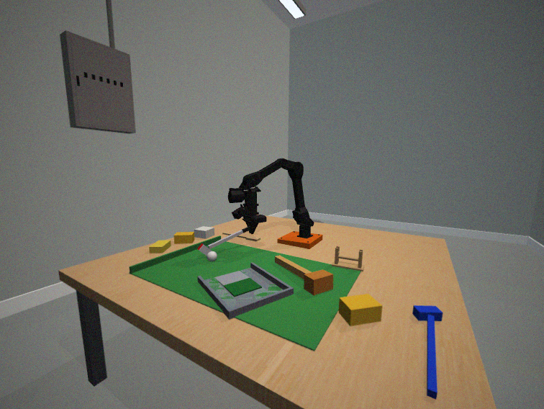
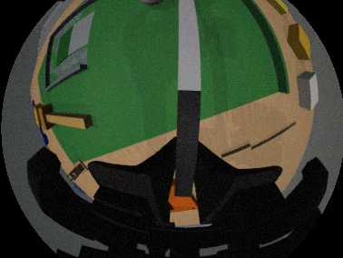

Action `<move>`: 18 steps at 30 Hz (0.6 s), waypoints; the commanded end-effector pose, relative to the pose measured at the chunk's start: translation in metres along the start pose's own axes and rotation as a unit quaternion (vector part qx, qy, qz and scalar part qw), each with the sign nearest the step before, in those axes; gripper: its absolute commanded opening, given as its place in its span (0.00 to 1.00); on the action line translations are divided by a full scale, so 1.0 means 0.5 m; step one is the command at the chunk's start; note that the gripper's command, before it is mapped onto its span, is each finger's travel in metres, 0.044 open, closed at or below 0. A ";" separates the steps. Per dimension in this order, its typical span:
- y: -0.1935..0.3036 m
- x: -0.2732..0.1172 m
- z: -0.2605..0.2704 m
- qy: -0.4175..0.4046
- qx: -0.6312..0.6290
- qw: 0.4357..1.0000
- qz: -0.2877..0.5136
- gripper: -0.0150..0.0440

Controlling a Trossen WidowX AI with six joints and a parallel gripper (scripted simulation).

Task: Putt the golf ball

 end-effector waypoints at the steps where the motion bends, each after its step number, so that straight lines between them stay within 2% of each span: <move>1: 0.000 -0.001 0.000 0.000 0.000 1.000 0.000 0.25; 18: 0.015 0.005 -0.060 0.005 -0.001 1.000 -0.001 0.25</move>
Point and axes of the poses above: the point midway between the two fingers, 35 mm back from their tips, its own x axis out along the fingers, its own z axis across the jaws, y = z × x, the point moved 5 cm from there along -x, back along the fingers, and after that the axes turned 15 degrees about -x, right-handed, at the moved point
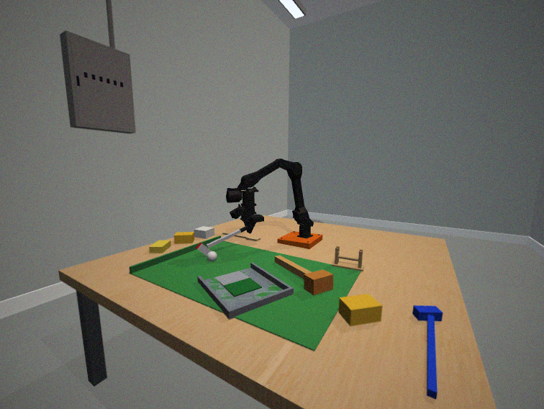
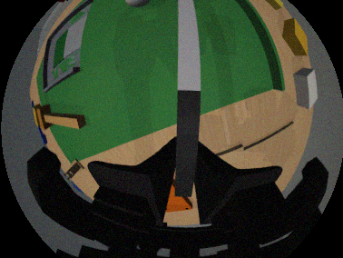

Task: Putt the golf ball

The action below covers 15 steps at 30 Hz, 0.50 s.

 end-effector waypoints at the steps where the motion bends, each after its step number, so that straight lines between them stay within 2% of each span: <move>1: 0.001 -0.002 -0.015 0.004 -0.001 1.000 -0.003 0.25; 9: 0.000 0.000 -0.006 0.001 0.000 1.000 -0.001 0.25; 15: -0.048 -0.001 0.118 -0.001 0.000 1.000 -0.003 0.25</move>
Point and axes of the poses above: the point midway between the two fingers, 35 mm back from their tips, its own x axis out along the fingers, its own z axis across the jaws, y = z × x, the point moved 5 cm from there along -x, back along the fingers, and after that the axes turned 15 degrees about -x, right-handed, at the moved point
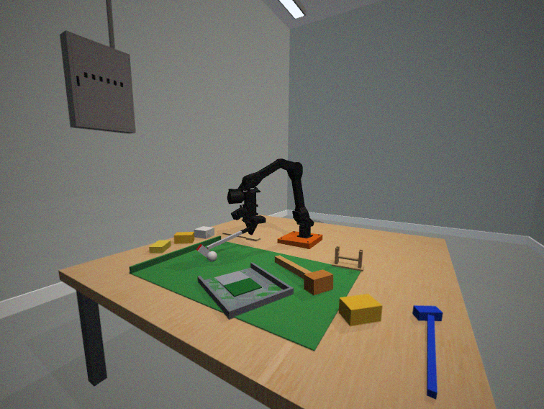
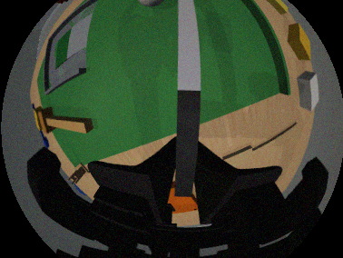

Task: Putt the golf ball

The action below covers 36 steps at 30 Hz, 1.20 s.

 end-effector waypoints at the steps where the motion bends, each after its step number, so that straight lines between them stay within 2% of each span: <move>1: -0.028 -0.001 0.096 -0.001 -0.008 1.000 -0.001 0.25; 7: -0.040 -0.003 0.206 -0.003 -0.008 1.000 -0.003 0.25; 14: -0.042 -0.018 0.206 -0.003 -0.008 1.000 -0.003 0.25; 26: -0.040 -0.121 0.205 -0.003 -0.008 1.000 -0.003 0.25; 36: -0.039 -0.105 0.205 -0.005 -0.009 1.000 0.002 0.25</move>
Point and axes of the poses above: the point midway between the two fingers, 35 mm back from their tips, its own x axis out along the fingers, its own z axis across the jaws, y = z × x, the point moved 5 cm from there along -x, back along the fingers, and after that the axes turned 15 degrees about -x, right-handed, at the moved point
